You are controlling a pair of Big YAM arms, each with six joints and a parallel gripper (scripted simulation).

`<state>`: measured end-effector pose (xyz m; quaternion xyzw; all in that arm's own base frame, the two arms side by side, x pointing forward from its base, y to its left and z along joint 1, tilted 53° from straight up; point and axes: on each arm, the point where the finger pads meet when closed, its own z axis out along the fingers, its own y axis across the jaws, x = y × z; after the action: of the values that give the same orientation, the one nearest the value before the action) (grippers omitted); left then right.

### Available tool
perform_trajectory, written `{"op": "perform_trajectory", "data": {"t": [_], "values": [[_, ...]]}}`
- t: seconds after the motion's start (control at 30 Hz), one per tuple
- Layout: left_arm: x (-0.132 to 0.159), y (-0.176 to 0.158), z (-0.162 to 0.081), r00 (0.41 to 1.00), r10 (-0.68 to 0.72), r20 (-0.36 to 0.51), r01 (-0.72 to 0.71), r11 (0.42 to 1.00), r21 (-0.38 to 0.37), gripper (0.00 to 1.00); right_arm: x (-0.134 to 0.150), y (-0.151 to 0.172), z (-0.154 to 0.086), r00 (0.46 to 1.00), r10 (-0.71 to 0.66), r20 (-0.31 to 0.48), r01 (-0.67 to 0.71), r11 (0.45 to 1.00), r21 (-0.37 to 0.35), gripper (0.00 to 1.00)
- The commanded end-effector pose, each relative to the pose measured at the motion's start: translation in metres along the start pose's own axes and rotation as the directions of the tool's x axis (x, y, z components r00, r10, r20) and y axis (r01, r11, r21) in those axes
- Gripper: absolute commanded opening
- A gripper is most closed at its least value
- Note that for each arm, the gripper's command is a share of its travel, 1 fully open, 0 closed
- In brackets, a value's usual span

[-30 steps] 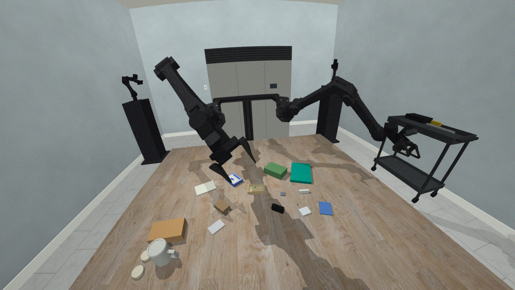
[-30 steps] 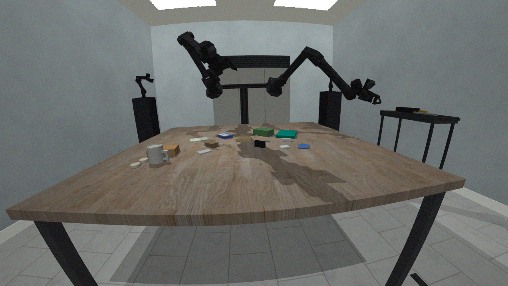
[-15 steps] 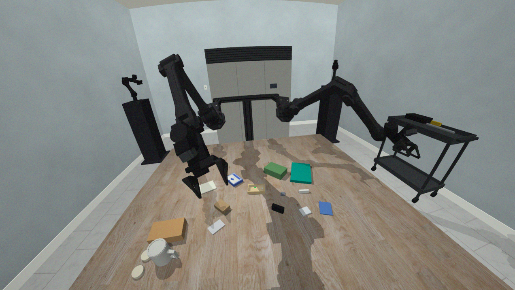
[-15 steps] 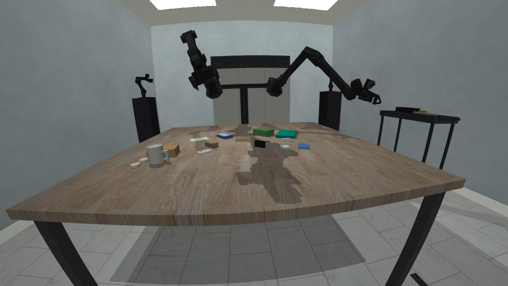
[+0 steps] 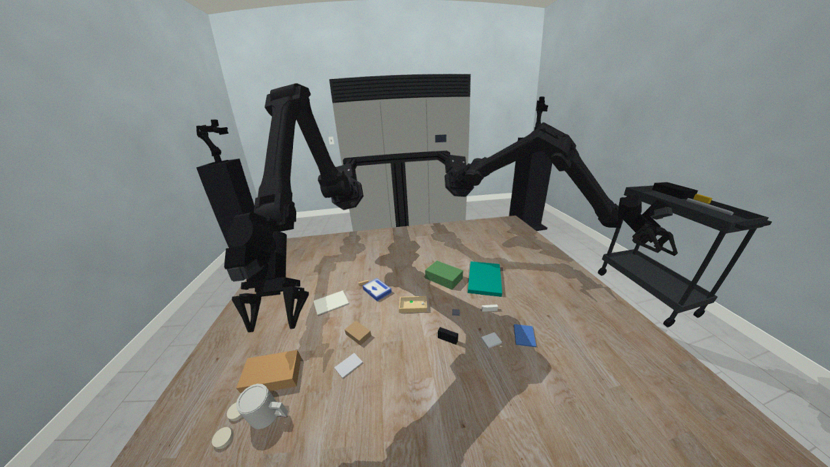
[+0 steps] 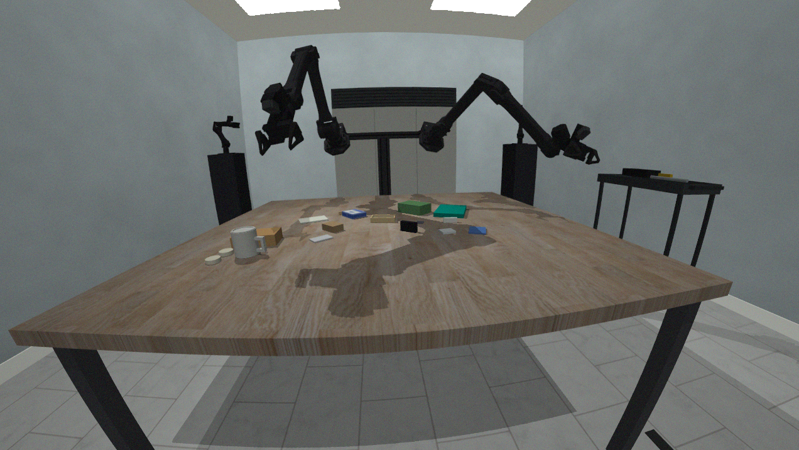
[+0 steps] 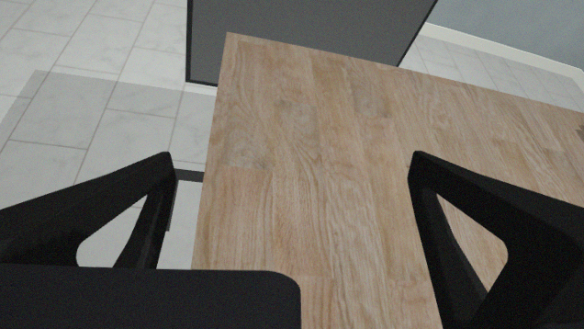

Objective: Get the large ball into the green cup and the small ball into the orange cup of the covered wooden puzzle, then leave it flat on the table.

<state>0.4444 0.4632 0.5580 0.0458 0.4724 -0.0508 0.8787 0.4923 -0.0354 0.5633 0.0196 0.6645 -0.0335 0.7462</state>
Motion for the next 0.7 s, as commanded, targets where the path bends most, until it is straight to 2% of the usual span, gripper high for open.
{"op": "perform_trajectory", "data": {"t": [0.0,0.3,0.37,0.67], "values": [[-0.014,-0.003,0.004,1.0,0.025,0.013,-0.025,1.0,0.01,1.0,-0.012,-0.047,-0.011,0.999,0.001,0.034,-0.004,0.996,0.094,1.0],[-0.014,-0.003,0.004,1.0,0.025,0.013,-0.025,1.0,0.01,1.0,-0.014,-0.176,-0.041,0.999,-0.039,0.024,0.027,0.934,0.357,1.0],[-0.014,-0.003,0.004,1.0,0.025,0.013,-0.025,1.0,0.01,1.0,-0.014,-0.176,-0.041,0.999,-0.039,0.024,0.027,0.934,0.357,1.0],[-0.014,-0.003,0.004,1.0,0.025,0.013,-0.025,1.0,0.01,1.0,-0.019,-0.293,-0.106,0.997,-0.075,0.004,0.058,0.799,0.599,1.0]]}}
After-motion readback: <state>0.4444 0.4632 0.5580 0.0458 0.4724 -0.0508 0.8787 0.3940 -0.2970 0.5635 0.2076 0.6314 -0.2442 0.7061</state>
